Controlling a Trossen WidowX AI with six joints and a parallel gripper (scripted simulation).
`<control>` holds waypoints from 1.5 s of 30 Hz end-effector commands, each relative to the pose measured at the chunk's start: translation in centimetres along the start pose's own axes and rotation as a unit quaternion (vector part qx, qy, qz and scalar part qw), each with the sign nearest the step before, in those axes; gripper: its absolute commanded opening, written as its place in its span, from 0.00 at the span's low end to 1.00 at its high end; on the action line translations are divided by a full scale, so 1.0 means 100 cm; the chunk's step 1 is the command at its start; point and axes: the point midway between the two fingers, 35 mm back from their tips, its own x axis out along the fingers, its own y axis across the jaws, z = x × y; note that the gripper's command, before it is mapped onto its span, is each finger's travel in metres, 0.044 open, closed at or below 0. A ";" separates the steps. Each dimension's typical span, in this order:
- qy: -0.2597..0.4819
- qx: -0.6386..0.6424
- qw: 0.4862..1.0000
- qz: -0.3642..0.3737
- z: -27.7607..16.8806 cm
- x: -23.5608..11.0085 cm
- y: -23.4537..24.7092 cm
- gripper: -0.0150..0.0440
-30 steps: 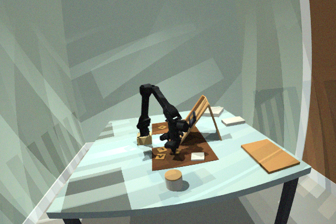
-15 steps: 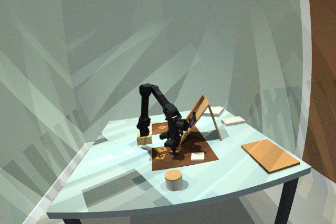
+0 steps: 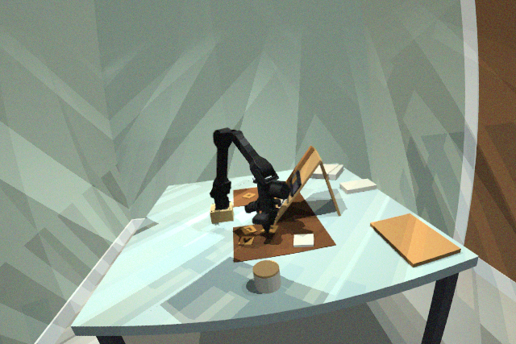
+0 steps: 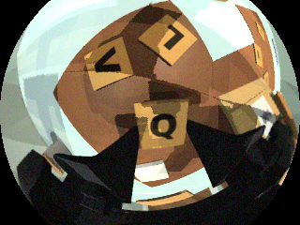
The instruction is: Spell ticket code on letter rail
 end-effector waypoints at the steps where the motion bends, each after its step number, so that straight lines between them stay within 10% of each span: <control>1: 0.013 -0.045 0.999 -0.002 -0.003 -0.001 -0.001 0.25; 23: 0.106 -0.374 0.921 0.023 -0.027 -0.015 -0.008 0.25; 45: 0.173 -0.655 0.728 0.104 -0.049 -0.035 -0.014 0.25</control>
